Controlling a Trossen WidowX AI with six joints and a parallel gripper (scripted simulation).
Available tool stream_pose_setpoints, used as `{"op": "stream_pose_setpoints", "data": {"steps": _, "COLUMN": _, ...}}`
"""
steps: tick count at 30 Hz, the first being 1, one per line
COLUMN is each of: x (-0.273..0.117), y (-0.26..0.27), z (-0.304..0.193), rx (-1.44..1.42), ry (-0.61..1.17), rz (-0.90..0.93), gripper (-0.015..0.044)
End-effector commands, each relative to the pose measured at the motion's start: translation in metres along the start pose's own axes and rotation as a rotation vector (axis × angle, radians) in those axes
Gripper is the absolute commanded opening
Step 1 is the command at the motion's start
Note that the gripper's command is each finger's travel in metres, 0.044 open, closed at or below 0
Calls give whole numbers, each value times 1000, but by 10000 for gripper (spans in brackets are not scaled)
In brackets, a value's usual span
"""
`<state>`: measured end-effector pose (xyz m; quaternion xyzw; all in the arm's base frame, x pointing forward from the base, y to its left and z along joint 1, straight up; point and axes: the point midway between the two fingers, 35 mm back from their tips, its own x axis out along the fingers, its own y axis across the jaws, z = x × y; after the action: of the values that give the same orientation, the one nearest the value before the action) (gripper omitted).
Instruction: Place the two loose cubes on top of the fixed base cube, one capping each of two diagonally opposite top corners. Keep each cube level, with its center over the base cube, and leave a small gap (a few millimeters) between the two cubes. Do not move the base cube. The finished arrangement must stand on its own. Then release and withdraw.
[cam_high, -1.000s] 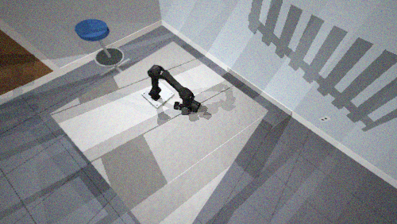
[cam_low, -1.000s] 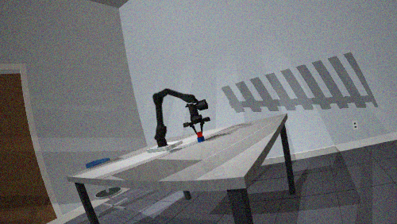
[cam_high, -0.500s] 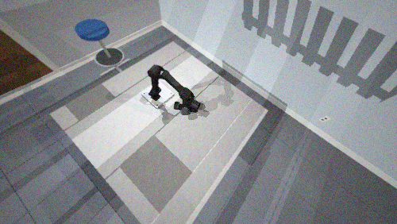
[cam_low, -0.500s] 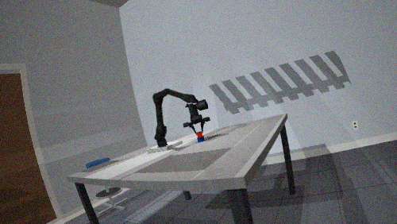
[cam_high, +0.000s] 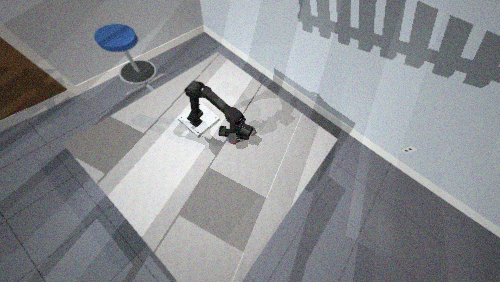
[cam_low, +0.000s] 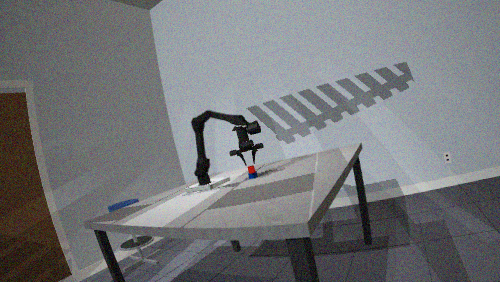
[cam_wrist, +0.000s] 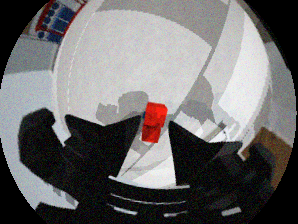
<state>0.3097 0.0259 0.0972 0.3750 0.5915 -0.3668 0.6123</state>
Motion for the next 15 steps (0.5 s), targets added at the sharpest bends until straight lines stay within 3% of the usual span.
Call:
{"op": "stream_pose_setpoints", "data": {"steps": 1, "x": -8, "y": 0, "z": 0, "rx": 0, "ry": 0, "rz": 0, "gripper": 205}}
{"op": "stream_pose_setpoints", "data": {"steps": 15, "x": -34, "y": 0, "z": 0, "rx": 0, "ry": 0, "rz": 0, "gripper": 205}}
